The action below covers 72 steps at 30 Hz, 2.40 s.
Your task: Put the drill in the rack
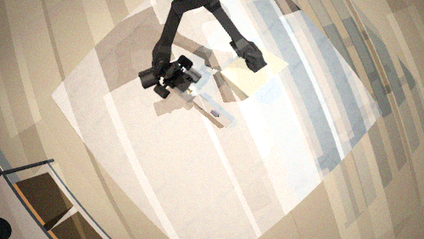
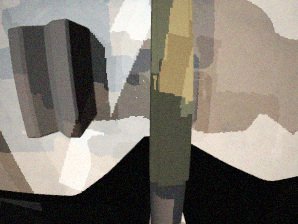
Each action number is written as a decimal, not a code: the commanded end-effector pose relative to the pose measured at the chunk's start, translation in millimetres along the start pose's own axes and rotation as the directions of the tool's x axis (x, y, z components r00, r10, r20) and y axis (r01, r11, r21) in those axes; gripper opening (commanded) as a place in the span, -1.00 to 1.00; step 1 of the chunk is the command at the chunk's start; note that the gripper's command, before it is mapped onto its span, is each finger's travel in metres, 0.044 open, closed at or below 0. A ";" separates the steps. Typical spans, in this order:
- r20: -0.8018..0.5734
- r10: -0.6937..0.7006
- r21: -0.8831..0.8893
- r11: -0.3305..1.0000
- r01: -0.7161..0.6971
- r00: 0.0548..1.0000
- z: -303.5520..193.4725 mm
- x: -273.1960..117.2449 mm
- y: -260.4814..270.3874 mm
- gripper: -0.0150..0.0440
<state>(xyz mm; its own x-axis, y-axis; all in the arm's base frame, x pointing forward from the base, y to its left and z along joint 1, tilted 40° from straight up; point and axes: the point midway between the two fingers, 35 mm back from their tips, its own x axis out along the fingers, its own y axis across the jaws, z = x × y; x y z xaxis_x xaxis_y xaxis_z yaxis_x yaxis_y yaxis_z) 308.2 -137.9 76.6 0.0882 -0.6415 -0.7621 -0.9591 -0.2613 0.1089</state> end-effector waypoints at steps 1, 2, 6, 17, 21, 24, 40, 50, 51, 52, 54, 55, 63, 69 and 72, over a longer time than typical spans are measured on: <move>-0.005 -0.003 0.003 1.000 0.004 1.000 -0.5 -3.0 -1.4 -0.49; -0.005 -0.003 0.003 1.000 0.004 1.000 -0.4 -3.2 -1.4 -0.49; -0.005 -0.004 0.003 1.000 0.004 1.000 0.1 -4.1 -1.5 -0.49; -0.005 -0.004 0.003 1.000 0.004 1.000 1.0 -6.2 -1.8 -0.49; -0.005 -0.004 0.003 1.000 0.004 1.000 1.2 -6.9 -1.9 -0.49; -0.005 -0.004 0.003 1.000 0.004 1.000 1.3 -7.3 -2.1 -0.49; -0.005 -0.004 0.003 1.000 0.004 1.000 1.6 -9.2 -2.8 -0.49; -0.005 -0.004 0.003 1.000 0.004 1.000 1.4 -10.3 -3.3 -0.49; -0.005 -0.004 0.003 1.000 0.004 1.000 1.3 -10.4 -3.4 -0.49; -0.005 -0.004 0.003 1.000 0.004 1.000 1.3 -10.5 -3.4 -0.49; -0.005 -0.004 0.003 1.000 0.004 1.000 1.2 -10.7 -3.5 -0.49; -0.005 -0.004 0.003 1.000 0.004 1.000 1.2 -10.8 -3.6 -0.49; -0.005 -0.004 0.003 1.000 0.004 1.000 0.8 -11.5 -4.0 -0.49; -0.005 -0.003 0.003 1.000 0.003 1.000 -0.5 -9.8 5.9 -0.49; -0.005 -0.003 0.002 1.000 0.003 1.000 -2.5 -9.6 11.1 -0.49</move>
<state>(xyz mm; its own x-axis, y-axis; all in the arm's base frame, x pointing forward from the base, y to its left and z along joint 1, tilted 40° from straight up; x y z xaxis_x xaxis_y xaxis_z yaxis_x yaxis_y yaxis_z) 303.3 -133.9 85.8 0.0928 -0.6442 -0.7592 -0.9602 -0.2596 0.1029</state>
